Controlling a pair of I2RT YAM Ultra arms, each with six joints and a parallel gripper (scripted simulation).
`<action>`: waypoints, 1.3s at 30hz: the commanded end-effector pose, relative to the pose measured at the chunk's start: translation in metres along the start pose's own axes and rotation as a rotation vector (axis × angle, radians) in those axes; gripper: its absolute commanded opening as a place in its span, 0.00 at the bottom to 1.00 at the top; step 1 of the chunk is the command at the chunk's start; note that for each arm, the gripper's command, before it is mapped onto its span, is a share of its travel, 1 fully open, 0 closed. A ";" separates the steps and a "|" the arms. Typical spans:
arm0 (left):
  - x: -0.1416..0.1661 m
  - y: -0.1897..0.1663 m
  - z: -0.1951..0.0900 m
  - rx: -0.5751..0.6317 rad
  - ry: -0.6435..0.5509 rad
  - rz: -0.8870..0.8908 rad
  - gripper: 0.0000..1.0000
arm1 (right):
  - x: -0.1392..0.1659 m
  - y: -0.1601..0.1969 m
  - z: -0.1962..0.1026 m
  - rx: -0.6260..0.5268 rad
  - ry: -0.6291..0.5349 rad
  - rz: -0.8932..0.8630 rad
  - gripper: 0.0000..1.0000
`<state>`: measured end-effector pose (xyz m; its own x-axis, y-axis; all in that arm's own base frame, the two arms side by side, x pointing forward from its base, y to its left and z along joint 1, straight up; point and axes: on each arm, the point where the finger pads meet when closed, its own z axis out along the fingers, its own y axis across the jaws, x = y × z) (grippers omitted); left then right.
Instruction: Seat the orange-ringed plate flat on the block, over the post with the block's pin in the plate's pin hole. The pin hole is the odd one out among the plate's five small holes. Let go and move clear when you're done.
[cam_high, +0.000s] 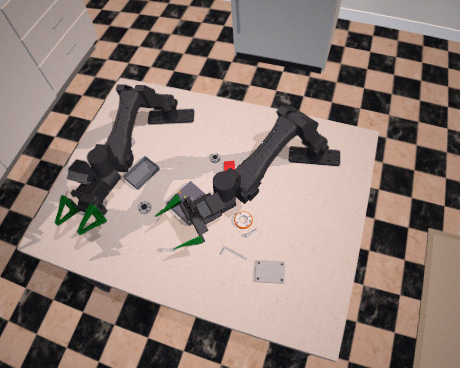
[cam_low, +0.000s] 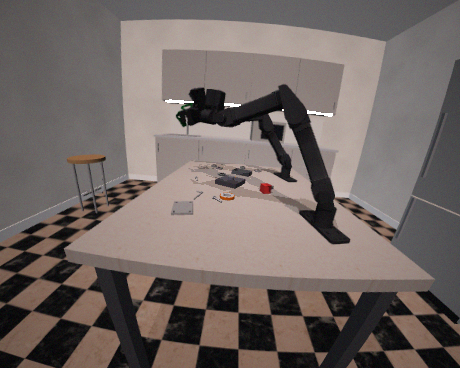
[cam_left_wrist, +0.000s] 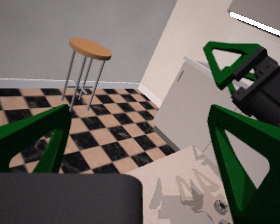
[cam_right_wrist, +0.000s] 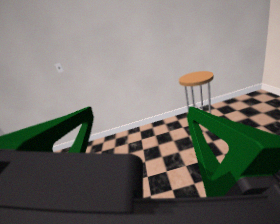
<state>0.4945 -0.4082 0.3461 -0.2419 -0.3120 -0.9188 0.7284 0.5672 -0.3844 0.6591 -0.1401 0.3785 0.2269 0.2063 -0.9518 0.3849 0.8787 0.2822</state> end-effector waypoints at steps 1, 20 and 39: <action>-0.009 -0.004 -0.001 0.008 -0.017 0.005 1.00 | -0.011 0.002 -0.002 -0.005 -0.019 0.006 1.00; -0.024 -0.012 -0.004 0.021 -0.048 0.017 0.80 | -0.029 0.006 -0.005 -0.014 -0.050 0.014 1.00; 0.014 0.001 -0.003 -0.051 0.083 -0.056 0.80 | -0.030 0.020 -0.022 -0.055 -0.007 -0.016 1.00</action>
<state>0.4956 -0.4099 0.3295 -0.2861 -0.2918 -0.9127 0.7070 0.5786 -0.4066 0.6569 -0.1361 0.3777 0.2133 0.2046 -0.9553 0.3790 0.8839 0.2739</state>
